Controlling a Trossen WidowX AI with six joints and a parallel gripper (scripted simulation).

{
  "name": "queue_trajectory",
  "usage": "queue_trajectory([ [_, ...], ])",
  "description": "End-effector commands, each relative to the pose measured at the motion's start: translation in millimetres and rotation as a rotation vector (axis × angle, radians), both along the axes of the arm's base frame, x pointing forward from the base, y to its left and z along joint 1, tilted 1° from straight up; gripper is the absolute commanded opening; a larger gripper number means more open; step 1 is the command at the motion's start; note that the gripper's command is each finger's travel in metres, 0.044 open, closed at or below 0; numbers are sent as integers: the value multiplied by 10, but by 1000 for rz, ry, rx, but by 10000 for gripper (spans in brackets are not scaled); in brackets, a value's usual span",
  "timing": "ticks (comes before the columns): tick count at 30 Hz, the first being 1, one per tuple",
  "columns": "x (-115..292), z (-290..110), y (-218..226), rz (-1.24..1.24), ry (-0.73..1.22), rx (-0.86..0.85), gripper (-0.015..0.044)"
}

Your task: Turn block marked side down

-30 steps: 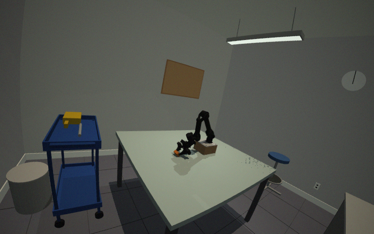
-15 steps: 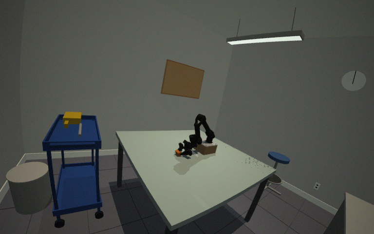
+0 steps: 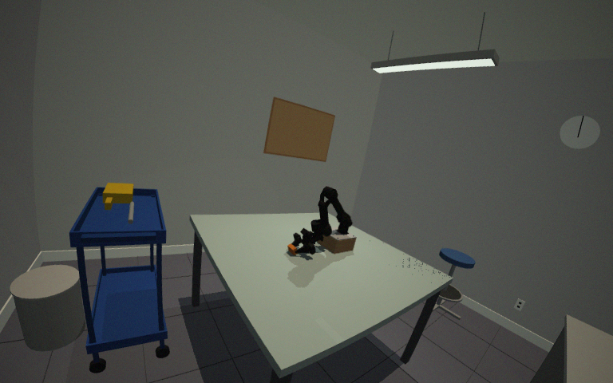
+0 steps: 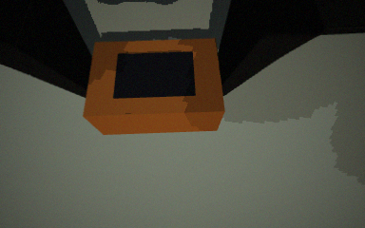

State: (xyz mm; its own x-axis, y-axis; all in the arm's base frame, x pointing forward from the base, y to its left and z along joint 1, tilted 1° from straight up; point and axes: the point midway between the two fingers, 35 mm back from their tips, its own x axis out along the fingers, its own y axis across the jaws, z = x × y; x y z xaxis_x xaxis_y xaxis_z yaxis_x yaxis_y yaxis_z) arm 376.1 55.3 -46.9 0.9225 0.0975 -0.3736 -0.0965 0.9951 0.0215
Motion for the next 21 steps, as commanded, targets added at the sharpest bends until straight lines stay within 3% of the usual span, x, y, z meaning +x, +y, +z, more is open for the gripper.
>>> queue_trajectory([
  [1,5,16,-4,-3,-7,0,0],
  [2,5,16,-4,-3,-7,0,0],
  [18,5,16,-4,-3,-7,0,420],
  [21,5,16,-4,-3,-7,0,440],
])
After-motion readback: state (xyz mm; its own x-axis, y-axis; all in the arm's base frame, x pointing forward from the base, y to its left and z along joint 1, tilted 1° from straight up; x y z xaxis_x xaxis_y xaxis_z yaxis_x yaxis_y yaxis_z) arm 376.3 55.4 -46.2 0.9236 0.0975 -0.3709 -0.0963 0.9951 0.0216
